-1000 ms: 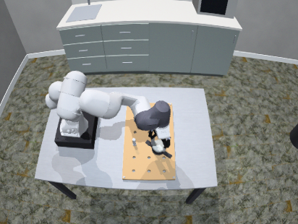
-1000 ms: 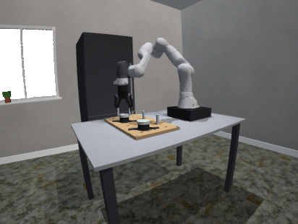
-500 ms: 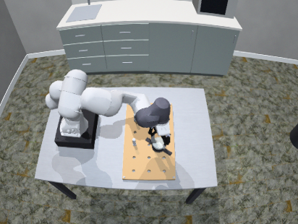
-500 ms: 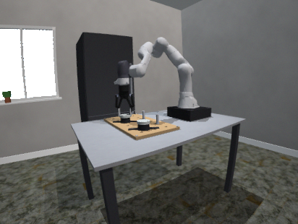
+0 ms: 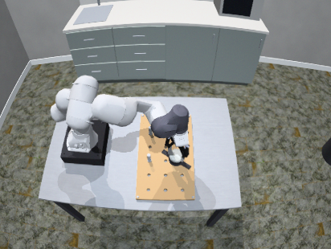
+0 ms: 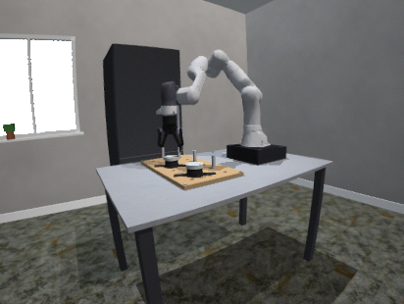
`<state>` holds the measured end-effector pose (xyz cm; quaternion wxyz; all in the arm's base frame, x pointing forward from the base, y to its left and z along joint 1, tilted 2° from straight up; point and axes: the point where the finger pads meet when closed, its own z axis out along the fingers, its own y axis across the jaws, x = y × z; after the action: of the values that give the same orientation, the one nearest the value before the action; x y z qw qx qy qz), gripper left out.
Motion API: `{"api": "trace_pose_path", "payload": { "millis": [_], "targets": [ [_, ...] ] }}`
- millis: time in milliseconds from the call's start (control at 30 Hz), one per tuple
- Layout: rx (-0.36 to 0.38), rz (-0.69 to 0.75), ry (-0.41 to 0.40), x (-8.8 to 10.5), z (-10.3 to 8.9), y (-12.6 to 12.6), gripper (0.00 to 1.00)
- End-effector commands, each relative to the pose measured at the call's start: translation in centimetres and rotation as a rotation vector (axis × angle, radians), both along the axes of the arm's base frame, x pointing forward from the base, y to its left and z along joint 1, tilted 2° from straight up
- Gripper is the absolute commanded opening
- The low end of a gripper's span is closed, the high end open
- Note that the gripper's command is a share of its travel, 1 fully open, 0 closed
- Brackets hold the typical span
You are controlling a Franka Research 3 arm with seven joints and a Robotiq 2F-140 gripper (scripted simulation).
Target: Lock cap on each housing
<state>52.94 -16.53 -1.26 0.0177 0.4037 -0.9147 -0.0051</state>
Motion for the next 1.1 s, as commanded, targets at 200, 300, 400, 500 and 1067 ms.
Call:
{"api": "trace_pose_path", "payload": {
  "millis": [200, 300, 400, 500, 1067],
  "targets": [
    [0.003, -0.021, -0.004, 0.4, 0.0, 1.9, 0.1],
    [0.003, -0.021, -0.004, 0.4, 0.0, 2.3, 0.1],
    [0.003, -0.021, -0.004, 0.5, 0.0, 2.8, 0.1],
    [0.003, -0.021, -0.004, 0.6, 0.0, 3.4, 0.1],
    [0.003, -0.021, -0.004, 0.9, 0.0, 5.8, 0.1]
  ]
}}
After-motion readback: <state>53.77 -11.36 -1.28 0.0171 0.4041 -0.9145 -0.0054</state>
